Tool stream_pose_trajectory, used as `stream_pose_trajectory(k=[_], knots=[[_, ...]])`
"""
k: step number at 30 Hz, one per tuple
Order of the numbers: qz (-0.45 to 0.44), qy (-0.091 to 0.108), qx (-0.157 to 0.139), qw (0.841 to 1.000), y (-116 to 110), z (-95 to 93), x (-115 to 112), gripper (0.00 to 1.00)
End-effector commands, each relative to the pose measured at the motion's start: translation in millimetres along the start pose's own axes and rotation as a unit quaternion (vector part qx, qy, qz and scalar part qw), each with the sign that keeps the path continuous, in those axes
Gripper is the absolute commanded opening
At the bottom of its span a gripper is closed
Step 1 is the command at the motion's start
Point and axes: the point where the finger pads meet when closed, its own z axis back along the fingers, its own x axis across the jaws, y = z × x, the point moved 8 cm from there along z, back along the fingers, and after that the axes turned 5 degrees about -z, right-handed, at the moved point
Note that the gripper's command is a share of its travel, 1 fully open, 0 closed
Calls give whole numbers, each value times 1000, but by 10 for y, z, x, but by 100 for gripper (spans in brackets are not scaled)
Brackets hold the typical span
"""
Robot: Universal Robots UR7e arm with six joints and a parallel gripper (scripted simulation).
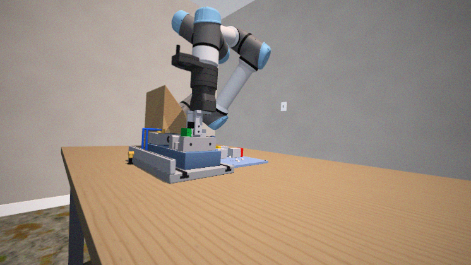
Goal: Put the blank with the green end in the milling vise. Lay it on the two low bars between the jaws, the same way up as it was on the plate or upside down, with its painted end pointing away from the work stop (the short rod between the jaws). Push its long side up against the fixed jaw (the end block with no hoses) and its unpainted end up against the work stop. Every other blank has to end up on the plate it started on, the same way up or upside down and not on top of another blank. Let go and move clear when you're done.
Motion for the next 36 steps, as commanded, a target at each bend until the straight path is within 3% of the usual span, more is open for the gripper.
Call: stream_pose_trajectory(k=[1, 28, 29, 36], knots=[[0, 1, 0, 1000, 2, 1, -3, 0], [0, 1, 0, 1000, 2, -5, -3, 0], [0, 1, 1, 1000, 2, -4, -3, 100], [0, 1, 1, 1000, 2, -4, -3, 100]])
